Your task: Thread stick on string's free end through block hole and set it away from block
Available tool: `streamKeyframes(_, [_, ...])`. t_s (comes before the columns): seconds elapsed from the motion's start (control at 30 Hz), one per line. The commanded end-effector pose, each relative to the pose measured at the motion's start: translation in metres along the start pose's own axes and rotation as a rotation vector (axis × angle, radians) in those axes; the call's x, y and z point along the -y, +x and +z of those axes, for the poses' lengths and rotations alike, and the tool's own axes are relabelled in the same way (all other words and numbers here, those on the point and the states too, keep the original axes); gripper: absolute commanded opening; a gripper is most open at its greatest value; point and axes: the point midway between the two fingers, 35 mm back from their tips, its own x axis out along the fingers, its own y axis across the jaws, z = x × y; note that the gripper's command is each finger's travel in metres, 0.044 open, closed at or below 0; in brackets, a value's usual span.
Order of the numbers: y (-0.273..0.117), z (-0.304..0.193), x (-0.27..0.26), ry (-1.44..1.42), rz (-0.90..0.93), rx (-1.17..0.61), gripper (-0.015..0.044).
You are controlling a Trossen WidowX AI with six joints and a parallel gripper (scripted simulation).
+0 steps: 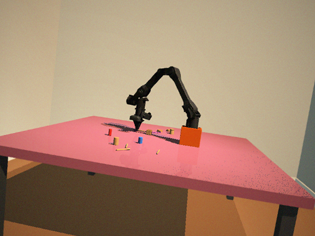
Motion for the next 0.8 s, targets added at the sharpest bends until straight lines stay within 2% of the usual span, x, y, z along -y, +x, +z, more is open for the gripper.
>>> streamKeyframes(0.0, [0.001,0.004,0.001,-0.003,-0.004,0.003,0.0000])
streamKeyframes(0.77, [0.001,0.038,0.000,-0.003,-0.004,0.005,0.0000])
